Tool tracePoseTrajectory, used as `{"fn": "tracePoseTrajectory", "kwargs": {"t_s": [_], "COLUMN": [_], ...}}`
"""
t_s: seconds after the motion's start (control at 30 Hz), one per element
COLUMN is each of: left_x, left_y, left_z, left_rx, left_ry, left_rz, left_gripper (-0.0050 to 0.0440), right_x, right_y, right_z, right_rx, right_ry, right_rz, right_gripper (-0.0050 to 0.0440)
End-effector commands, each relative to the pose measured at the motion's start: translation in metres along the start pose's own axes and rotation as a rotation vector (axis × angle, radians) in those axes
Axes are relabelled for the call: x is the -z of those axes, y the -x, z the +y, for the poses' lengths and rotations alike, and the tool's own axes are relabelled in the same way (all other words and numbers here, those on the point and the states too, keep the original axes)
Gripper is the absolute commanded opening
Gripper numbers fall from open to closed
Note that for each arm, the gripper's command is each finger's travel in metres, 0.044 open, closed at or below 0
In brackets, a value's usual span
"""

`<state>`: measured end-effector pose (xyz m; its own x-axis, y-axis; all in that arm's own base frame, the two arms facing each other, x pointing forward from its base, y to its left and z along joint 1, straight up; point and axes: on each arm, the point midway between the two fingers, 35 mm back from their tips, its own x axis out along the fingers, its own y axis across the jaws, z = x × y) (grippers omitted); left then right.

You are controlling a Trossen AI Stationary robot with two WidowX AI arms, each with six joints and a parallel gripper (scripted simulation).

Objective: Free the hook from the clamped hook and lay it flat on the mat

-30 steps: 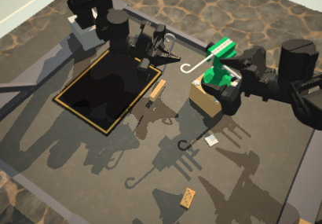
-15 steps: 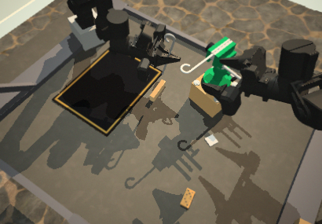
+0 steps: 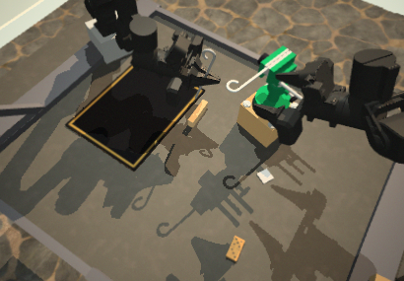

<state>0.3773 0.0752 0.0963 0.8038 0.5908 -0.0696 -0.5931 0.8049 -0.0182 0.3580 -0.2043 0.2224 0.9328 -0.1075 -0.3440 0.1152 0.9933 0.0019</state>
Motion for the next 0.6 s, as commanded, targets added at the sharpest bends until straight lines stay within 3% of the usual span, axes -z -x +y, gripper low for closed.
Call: {"fn": "tracePoseTrajectory", "kwargs": {"t_s": [0.0, 0.57], "left_x": [-0.004, 0.02], "left_y": [0.003, 0.03], "left_z": [-0.003, -0.021], "left_rx": [0.003, 0.02], "left_ry": [0.025, 0.057], "left_rz": [0.0, 0.127], "left_gripper": [0.0, 0.0], "right_x": [-0.01, -0.01], "right_y": [0.004, 0.004], "right_z": [0.001, 0.001], "right_rx": [0.0, 0.0], "right_ry": [0.018, 0.018], "right_rz": [-0.024, -0.024], "right_gripper": [0.044, 0.044]}}
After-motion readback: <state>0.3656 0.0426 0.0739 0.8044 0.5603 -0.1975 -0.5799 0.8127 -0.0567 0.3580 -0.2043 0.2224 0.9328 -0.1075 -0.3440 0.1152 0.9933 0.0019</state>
